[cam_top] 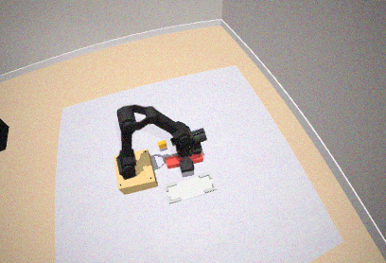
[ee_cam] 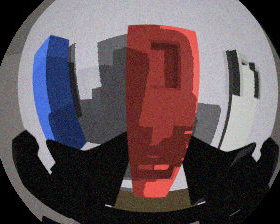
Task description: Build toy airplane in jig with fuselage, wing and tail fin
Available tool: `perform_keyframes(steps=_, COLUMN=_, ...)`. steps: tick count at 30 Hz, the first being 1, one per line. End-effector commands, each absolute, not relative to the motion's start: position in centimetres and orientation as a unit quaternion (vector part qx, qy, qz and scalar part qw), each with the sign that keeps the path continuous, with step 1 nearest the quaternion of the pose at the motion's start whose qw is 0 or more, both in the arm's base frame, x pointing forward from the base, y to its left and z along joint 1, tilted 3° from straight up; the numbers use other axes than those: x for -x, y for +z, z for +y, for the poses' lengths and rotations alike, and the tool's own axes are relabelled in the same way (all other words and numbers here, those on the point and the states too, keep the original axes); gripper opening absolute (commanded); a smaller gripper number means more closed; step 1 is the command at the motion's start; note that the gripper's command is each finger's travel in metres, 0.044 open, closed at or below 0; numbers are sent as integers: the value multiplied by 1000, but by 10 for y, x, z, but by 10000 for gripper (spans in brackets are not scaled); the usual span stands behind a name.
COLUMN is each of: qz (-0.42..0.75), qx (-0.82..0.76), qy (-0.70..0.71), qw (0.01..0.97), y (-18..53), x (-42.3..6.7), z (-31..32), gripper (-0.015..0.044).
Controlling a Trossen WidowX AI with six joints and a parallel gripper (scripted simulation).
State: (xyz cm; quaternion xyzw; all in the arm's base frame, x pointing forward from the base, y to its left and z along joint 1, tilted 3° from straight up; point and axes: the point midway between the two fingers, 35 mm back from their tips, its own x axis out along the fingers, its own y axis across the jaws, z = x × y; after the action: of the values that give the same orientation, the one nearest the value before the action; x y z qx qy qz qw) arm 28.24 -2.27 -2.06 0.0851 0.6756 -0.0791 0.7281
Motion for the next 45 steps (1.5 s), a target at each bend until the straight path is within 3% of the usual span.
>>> perform_keyframes(steps=1, qz=675, qx=-83, qy=-71, qw=730, y=-13, x=-282, z=-23, gripper=0)
perform_keyframes(steps=45, qz=674, qx=-88, qy=-84, qw=729, y=107, x=-275, z=-23, gripper=0)
